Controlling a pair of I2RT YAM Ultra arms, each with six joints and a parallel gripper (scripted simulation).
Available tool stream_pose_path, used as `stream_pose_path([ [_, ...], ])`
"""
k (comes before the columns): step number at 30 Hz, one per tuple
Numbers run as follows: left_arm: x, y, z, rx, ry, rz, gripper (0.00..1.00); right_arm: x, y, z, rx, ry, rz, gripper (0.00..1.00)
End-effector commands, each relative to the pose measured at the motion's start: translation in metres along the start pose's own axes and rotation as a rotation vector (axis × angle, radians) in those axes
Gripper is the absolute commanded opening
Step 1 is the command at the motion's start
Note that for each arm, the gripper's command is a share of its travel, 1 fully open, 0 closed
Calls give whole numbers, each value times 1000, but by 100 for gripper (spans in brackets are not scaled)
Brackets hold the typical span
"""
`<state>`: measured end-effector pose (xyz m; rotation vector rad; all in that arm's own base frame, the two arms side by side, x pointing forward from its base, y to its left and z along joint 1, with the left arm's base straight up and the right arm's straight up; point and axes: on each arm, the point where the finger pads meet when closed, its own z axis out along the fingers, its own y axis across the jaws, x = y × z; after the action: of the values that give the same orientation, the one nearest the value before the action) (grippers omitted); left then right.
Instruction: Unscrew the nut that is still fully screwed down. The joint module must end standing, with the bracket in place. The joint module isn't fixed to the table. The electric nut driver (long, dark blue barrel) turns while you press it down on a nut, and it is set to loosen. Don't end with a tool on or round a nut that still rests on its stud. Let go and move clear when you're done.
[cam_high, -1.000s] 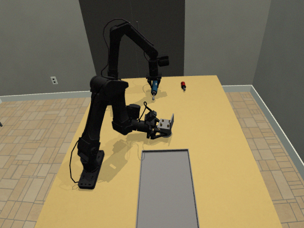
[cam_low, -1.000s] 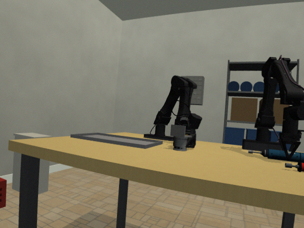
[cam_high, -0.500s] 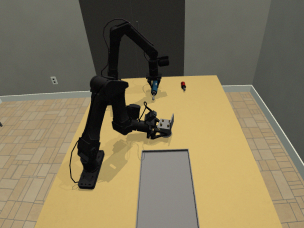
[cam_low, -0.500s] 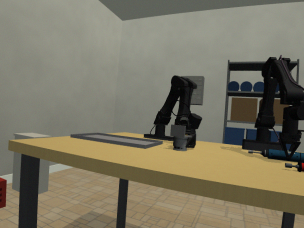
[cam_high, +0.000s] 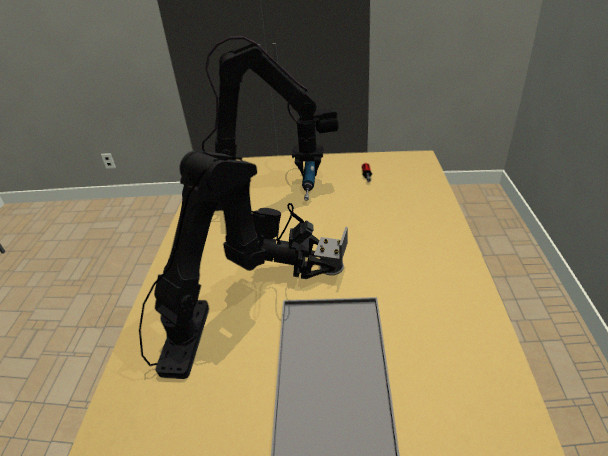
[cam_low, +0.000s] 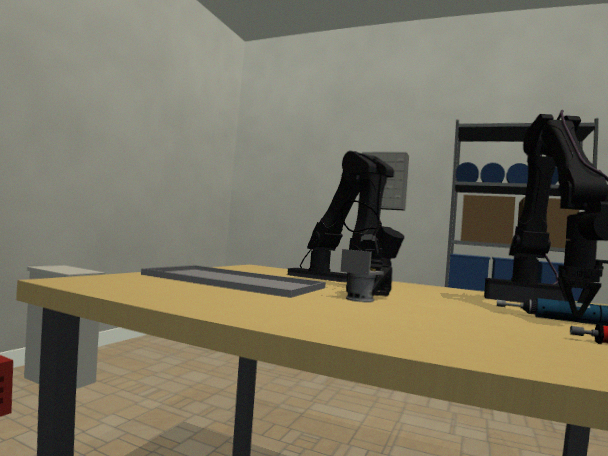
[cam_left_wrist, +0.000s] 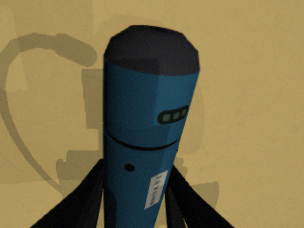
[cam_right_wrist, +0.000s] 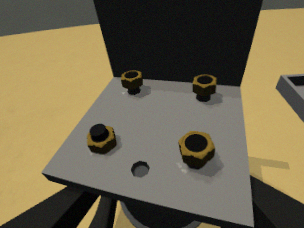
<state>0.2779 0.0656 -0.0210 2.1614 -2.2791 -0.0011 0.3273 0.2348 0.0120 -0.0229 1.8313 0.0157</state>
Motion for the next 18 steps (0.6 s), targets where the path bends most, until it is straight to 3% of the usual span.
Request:
stream_pose_path([
  [1, -1, -1, -3, 8, -6, 3, 43, 2, 2, 3, -3, 11, -2, 59],
  [18, -1, -1, -3, 8, -6, 3, 42, 2, 2, 3, -3, 11, -2, 59],
])
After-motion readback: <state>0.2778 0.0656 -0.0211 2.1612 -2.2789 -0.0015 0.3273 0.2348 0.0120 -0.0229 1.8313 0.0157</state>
